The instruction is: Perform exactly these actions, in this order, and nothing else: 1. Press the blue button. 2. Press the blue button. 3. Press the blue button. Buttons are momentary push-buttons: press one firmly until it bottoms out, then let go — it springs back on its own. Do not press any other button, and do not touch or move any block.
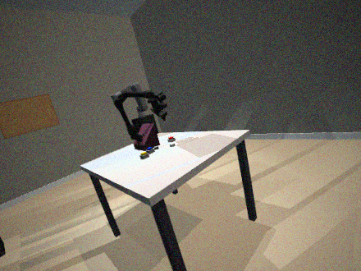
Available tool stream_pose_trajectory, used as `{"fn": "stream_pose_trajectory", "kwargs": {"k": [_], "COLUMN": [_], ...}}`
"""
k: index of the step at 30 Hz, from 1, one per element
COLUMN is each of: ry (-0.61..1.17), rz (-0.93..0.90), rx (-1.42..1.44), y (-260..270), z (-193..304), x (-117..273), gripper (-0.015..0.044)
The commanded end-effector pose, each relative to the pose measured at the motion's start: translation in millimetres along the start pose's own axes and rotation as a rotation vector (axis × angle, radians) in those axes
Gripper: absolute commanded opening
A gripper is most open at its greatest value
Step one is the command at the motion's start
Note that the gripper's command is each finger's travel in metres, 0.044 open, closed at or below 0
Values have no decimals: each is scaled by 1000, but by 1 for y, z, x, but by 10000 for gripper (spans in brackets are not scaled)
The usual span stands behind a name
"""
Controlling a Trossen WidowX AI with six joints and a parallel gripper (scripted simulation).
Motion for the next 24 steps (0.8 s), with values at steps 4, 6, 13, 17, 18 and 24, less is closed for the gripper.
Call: {"fn": "stream_pose_trajectory", "kwargs": {"k": [4,6,13,17,18,24], "ry": [22,25,31,31,31,31], "rz": [245,313,577,612,612,612], "rx": [-552,-697,-1203,-1263,-1263,-1263], "y": [-85,-104,-150,-153,-153,-153], "z": [77,101,202,215,215,215], "x": [39,48,75,78,78,78], "gripper": [400,400,400,400,400,400]}}
Point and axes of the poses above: the point midway between the two fingers, 35 mm back from their tips, its own x axis back along the fingers, its own y axis across the jaws, z = x × y, the point moved 1 cm from there along x, back along the fingers
